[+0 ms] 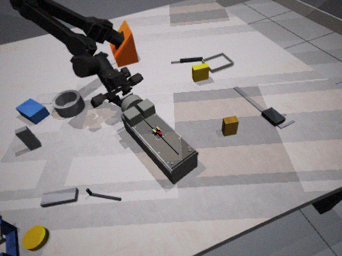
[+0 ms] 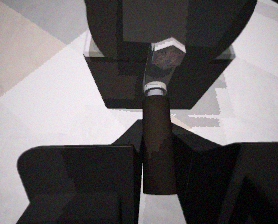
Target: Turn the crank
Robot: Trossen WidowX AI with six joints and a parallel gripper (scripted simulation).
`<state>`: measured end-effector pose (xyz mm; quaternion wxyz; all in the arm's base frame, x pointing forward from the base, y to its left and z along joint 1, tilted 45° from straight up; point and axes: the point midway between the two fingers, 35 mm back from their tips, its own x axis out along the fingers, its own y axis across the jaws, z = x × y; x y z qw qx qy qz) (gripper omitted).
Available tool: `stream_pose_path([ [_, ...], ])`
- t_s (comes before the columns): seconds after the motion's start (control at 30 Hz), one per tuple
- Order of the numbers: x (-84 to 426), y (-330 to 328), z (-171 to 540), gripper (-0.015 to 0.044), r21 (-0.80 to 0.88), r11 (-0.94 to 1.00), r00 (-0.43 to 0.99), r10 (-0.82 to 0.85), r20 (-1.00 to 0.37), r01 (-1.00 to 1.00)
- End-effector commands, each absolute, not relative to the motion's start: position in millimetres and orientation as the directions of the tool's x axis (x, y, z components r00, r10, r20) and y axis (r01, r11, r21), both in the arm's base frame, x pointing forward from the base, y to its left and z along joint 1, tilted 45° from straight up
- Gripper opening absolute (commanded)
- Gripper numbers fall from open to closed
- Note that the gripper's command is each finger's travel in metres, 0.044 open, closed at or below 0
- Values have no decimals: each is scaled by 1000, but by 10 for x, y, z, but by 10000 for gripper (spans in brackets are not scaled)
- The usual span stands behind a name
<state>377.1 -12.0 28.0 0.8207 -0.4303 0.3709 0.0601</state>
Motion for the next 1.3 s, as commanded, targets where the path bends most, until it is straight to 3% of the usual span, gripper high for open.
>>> stream_pose_path([
  [0.0, 3809, -181, 339, 0, -675, 623, 725, -240, -646, -395],
  [1.27, 3819, -196, 373, 0, -675, 623, 725, -240, -646, -395],
])
